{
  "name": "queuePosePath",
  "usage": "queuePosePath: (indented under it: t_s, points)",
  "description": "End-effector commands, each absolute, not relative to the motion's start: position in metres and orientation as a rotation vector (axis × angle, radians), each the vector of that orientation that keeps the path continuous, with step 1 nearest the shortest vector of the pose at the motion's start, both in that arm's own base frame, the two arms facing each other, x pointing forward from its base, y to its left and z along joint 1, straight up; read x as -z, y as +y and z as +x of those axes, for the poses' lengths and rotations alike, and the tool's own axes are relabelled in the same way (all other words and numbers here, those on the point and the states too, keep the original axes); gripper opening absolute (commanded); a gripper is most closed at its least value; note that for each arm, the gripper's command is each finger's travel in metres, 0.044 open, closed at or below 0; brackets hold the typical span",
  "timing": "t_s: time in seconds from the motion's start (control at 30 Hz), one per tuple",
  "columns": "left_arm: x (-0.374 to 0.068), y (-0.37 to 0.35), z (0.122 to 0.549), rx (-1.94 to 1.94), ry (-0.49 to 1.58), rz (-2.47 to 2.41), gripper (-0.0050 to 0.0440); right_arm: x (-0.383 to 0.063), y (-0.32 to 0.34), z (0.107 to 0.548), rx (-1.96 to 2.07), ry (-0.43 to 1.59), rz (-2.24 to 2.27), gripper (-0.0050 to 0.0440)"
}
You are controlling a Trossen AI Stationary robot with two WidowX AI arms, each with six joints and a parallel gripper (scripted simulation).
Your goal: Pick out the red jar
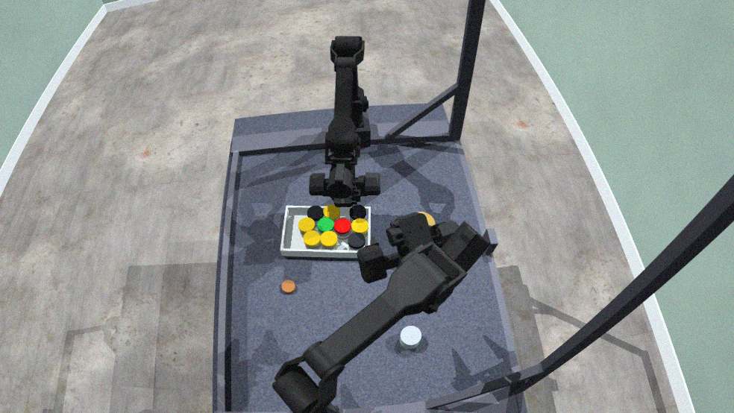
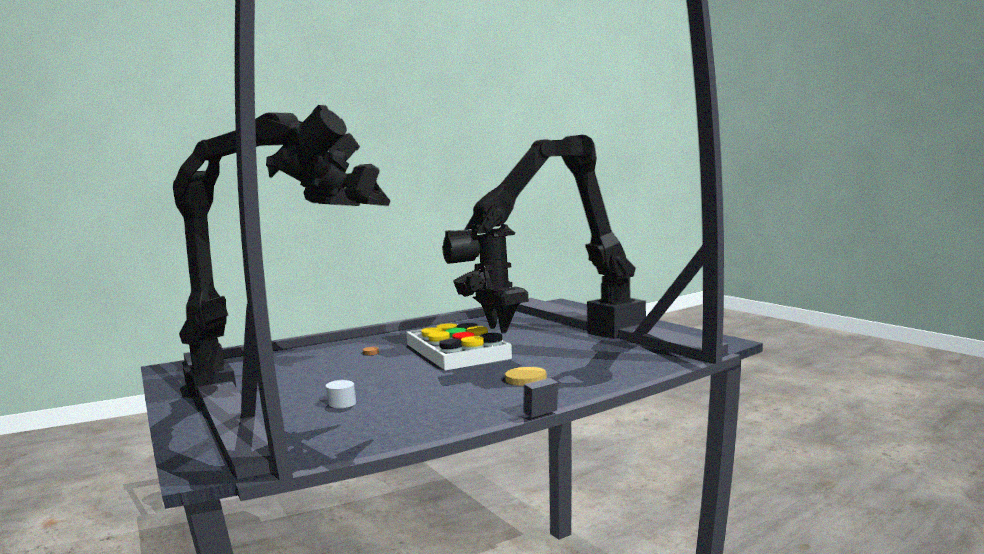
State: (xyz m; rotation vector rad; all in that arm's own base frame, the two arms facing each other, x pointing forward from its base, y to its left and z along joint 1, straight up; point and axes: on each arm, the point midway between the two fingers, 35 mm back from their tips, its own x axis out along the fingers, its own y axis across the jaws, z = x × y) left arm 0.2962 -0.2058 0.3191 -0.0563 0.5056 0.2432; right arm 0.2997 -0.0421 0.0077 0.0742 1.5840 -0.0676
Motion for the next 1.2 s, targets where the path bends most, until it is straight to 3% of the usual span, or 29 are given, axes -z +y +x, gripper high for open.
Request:
queuePosePath:
  t_s: [0.0,0.1,0.23,0.53,1.17]
  points:
    - [-0.329,-0.203,0.296,-0.241,0.488,-0.083,0.044,-0.038,-0.045,0.31,0.079,1.526,0.072,0.0249]
    - [-0.329,-0.203,0.296,-0.241,0.488,-0.083,0.044,-0.045,-0.045,0.31,0.079,1.526,0.072,0.0249]
    - [-0.325,-0.202,0.296,-0.243,0.495,-0.075,0.044,-0.042,-0.047,0.315,0.114,1.518,0.096,0.0329]
    - [-0.319,-0.18,0.296,-0.222,0.543,-0.084,0.044,-0.044,-0.055,0.356,0.44,1.386,0.443,0.0329]
    - [-0.305,-0.155,0.294,-0.186,0.605,-0.09,0.044,-0.044,-0.054,0.374,1.085,1.246,1.142,0.0329]
